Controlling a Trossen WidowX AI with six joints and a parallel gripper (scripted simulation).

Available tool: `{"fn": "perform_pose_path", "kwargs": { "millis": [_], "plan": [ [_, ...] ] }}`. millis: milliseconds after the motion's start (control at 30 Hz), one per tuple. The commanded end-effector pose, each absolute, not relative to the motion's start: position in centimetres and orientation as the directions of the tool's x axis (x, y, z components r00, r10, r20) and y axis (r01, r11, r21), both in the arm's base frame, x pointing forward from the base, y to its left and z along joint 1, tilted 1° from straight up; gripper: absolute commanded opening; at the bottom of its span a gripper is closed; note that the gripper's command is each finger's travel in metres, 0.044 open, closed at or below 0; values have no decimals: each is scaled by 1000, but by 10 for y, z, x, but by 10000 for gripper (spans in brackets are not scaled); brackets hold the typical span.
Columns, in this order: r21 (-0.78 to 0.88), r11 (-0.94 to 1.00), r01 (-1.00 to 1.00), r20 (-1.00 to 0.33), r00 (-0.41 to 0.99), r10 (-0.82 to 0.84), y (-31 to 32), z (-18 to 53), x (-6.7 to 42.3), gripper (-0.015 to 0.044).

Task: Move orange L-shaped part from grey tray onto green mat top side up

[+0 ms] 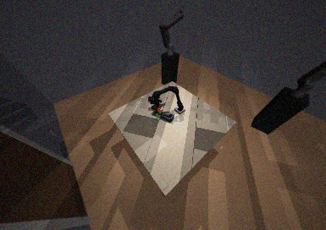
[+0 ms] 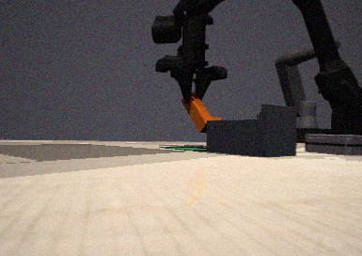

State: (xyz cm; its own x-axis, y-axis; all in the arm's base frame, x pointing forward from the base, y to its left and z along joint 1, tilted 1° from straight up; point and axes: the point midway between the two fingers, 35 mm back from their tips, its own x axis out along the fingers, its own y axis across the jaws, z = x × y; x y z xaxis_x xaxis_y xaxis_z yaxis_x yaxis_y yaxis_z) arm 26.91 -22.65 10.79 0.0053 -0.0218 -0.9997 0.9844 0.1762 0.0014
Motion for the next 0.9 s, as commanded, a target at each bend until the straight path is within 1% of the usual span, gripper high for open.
{"fn": "perform_pose_path", "kwargs": {
  "millis": [0,567,867],
  "plan": [
    [-3,180,984,-1000,1,-22,-227,100,268,0],
    [-3,180,984,-1000,1,-22,-227,73,268,0],
    [-3,180,984,-1000,1,-22,-227,72,268,0]
  ]
}}
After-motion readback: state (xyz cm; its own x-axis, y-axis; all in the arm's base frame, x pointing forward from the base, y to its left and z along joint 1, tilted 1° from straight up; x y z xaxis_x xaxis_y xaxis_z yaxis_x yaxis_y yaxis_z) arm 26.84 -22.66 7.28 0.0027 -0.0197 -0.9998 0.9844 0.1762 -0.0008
